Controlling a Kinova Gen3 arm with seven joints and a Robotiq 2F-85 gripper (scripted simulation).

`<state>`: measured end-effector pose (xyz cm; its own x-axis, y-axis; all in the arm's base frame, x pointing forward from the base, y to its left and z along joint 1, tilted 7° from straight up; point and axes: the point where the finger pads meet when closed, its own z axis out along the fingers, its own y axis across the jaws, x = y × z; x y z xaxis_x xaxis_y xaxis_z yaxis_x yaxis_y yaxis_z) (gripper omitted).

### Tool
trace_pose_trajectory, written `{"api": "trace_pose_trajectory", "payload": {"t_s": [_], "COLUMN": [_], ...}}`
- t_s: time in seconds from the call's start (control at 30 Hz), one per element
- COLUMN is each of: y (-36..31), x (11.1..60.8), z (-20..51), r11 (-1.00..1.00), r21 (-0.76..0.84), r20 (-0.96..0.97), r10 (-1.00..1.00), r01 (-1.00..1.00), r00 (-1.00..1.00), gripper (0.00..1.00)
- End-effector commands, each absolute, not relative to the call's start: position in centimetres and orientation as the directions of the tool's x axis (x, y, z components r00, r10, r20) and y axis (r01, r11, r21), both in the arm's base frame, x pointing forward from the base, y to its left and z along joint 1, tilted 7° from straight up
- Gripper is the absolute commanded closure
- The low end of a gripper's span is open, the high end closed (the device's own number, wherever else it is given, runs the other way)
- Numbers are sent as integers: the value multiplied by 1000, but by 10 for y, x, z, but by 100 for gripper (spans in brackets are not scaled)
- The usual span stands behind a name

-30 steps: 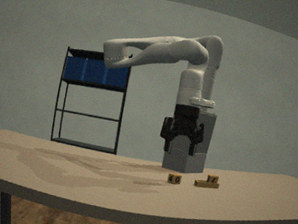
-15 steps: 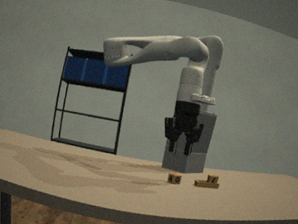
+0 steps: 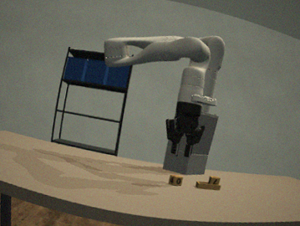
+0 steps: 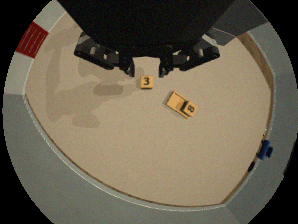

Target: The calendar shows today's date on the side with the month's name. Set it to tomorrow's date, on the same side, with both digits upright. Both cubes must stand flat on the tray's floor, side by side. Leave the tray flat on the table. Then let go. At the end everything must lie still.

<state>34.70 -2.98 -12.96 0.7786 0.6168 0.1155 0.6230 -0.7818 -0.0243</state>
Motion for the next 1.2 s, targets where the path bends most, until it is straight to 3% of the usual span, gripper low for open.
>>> {"api": "trace_pose_trajectory", "payload": {"t_s": [0.0,1.17], "y": [-30,-29], "x": [347,348], "z": [-129,-142], "r11": [-782,-782], "r21": [-23,-23], "r20": [116,116], "r10": [617,616], "r01": [623,623], "r00": [779,779], "gripper": [54,54]}}
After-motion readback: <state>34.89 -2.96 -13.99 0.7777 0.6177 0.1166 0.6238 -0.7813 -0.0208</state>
